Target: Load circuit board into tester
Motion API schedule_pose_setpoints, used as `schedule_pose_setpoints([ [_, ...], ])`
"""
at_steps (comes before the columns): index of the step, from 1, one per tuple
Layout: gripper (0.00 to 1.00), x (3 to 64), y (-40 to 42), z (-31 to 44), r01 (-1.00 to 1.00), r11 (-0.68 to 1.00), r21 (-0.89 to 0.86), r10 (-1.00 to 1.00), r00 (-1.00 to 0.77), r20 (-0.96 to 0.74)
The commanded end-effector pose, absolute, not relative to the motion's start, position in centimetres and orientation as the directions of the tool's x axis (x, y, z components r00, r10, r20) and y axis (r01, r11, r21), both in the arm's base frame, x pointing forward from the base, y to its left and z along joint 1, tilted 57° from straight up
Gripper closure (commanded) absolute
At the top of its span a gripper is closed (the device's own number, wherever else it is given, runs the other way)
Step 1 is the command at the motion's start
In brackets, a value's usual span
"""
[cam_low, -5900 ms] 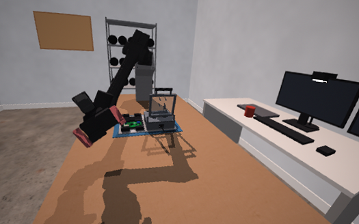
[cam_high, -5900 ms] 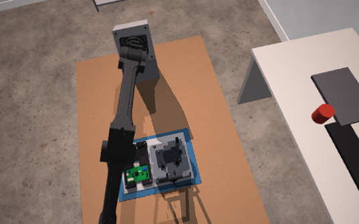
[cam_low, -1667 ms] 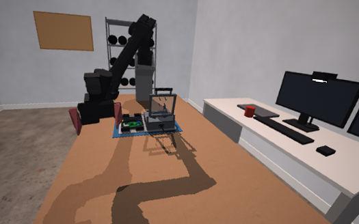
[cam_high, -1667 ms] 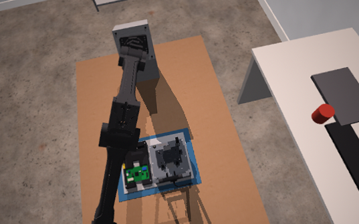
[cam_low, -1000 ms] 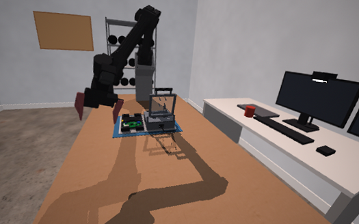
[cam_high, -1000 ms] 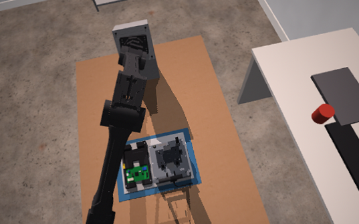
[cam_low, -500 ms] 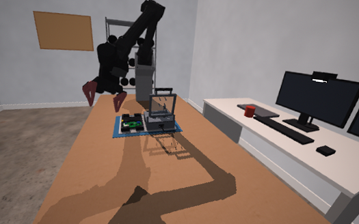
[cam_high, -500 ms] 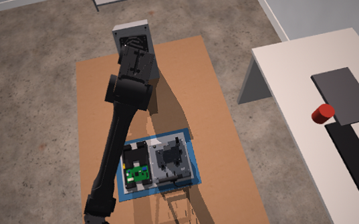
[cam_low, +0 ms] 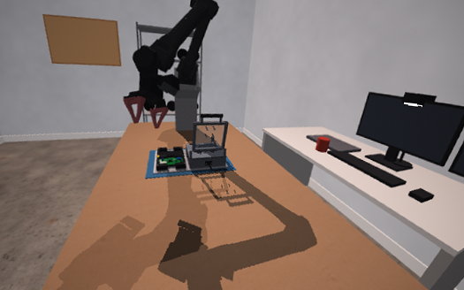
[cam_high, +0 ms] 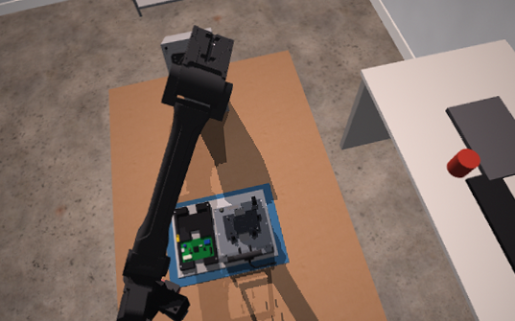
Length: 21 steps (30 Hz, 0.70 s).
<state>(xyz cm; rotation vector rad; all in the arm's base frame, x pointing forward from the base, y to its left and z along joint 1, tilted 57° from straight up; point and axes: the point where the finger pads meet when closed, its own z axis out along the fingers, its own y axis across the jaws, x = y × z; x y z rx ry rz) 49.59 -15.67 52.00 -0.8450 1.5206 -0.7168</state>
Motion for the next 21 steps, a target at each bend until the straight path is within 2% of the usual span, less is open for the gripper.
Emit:
schedule_pose_setpoints([
  [1,0.00,46.0,-15.5,52.3,-0.129,0.400,-0.907,-0.917,-0.054,-0.396],
  [10,0.00,41.9,-14.0,47.3,-0.274,0.252,-0.928,-0.968,-0.063,-0.244],
  [21,0.00,34.3,-10.7,38.3,-0.504,-0.016,-0.864,-0.999,0.048,-0.010],
])
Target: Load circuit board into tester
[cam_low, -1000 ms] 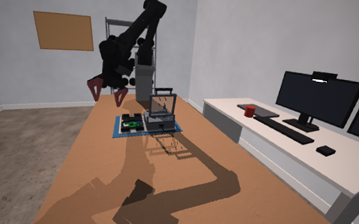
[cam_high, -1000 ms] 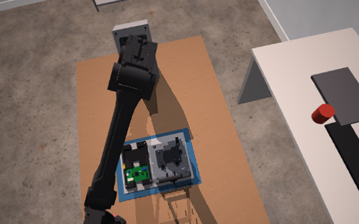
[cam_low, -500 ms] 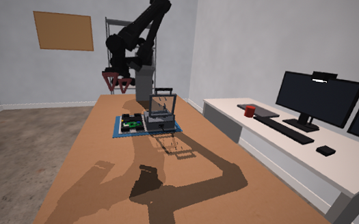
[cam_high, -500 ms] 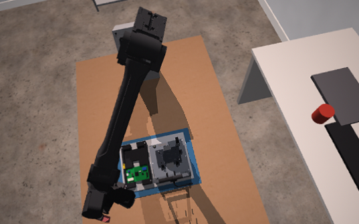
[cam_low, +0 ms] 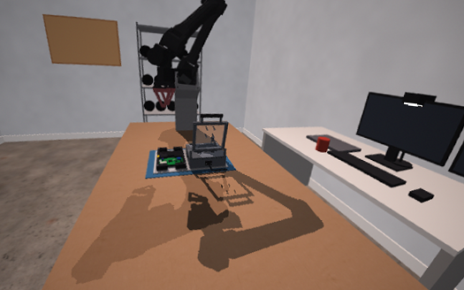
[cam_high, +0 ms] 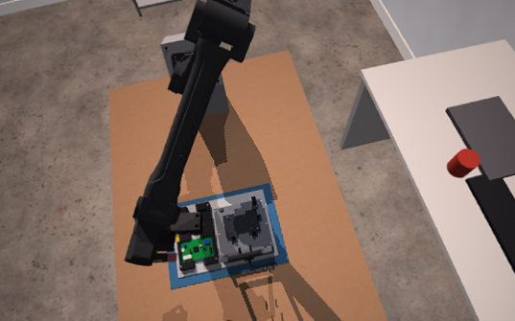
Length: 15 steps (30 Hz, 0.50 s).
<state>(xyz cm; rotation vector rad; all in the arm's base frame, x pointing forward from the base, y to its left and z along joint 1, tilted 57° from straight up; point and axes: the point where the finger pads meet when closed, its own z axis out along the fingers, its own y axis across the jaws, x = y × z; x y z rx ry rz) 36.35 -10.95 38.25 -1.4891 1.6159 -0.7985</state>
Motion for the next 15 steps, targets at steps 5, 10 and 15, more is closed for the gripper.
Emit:
schedule_pose_setpoints([
  [5,0.00,33.2,-10.1,37.1,-0.530,-0.053,-0.846,-0.997,0.075,0.016],
  [10,0.00,33.0,-10.1,36.8,-0.536,-0.061,-0.842,-0.997,0.081,0.020],
  [15,0.00,33.0,-10.1,36.8,-0.535,-0.062,-0.842,-0.996,0.081,0.021],
])
